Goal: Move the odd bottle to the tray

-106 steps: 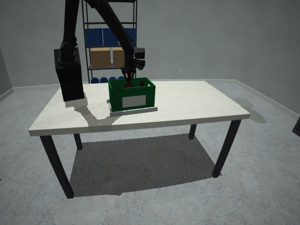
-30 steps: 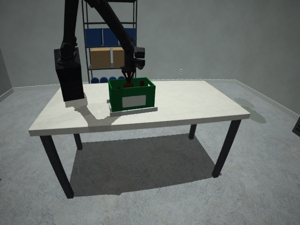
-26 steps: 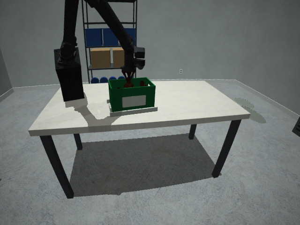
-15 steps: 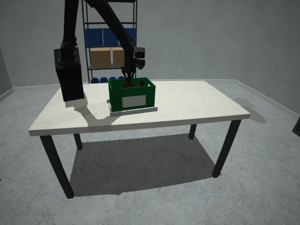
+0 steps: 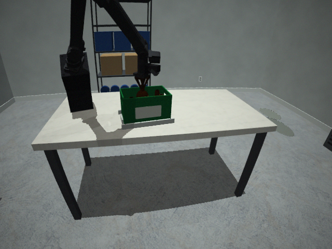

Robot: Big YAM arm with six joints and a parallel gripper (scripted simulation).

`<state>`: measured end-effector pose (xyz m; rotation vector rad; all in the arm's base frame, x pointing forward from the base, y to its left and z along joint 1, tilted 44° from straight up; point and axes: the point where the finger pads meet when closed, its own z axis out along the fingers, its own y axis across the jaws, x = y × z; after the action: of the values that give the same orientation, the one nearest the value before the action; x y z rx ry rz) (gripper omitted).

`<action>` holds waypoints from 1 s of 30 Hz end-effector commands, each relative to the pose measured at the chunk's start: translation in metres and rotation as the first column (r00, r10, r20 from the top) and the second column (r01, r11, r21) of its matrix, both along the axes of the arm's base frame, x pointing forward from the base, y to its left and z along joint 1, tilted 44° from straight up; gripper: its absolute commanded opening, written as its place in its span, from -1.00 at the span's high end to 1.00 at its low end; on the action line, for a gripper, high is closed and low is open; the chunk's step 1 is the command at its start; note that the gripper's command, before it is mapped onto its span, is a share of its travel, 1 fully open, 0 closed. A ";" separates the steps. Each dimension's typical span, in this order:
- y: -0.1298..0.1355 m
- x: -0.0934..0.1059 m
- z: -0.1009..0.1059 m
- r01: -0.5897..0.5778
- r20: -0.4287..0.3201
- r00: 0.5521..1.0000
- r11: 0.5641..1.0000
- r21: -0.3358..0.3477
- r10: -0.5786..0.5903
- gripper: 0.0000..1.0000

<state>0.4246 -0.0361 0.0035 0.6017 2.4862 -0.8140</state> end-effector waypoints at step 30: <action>0.039 0.008 0.045 -0.021 0.058 0.998 1.000 0.011 0.020 1.00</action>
<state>0.4167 -0.0172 0.0234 0.5965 2.4909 -0.8197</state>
